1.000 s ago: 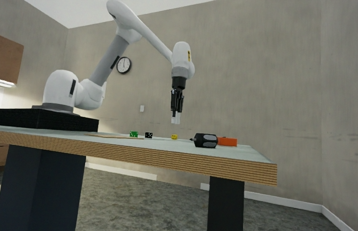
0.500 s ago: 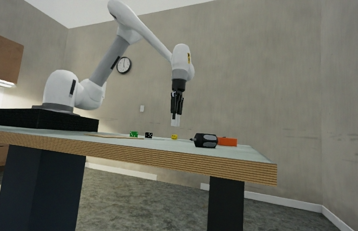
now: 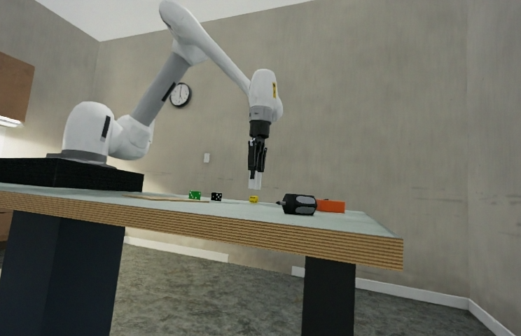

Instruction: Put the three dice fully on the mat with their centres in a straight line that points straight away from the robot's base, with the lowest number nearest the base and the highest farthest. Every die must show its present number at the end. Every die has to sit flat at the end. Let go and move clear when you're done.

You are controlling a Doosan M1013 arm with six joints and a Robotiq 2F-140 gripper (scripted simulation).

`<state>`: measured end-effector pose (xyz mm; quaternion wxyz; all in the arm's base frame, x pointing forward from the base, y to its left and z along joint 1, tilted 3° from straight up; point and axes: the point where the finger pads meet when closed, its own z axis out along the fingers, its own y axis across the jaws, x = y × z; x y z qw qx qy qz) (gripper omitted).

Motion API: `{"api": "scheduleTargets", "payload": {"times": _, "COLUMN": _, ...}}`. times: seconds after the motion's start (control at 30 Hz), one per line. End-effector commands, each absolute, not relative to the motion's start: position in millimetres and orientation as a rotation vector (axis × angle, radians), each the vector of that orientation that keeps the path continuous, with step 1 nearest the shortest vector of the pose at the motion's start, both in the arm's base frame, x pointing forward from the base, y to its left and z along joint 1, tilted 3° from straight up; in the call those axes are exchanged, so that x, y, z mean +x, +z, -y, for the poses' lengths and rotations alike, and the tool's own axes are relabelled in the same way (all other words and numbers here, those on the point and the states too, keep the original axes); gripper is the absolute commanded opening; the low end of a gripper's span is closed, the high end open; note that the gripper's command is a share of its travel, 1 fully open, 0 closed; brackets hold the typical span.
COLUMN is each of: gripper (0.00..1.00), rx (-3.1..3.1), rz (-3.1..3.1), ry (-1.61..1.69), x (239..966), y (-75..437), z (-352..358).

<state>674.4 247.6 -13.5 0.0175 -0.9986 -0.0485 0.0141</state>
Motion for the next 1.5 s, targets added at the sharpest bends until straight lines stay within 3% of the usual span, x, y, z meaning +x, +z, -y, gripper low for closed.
{"api": "scheduleTargets", "payload": {"times": 0.0, "gripper": 0.32, "rx": -3.102, "rz": 0.15, "ry": 0.042, "x": 675, "y": -17, "z": -248}}
{"api": "scheduleTargets", "payload": {"times": 1.47, "gripper": 0.32, "rx": -3.102, "rz": 0.15, "ry": 0.042, "x": 674, "y": -30, "z": -249}}
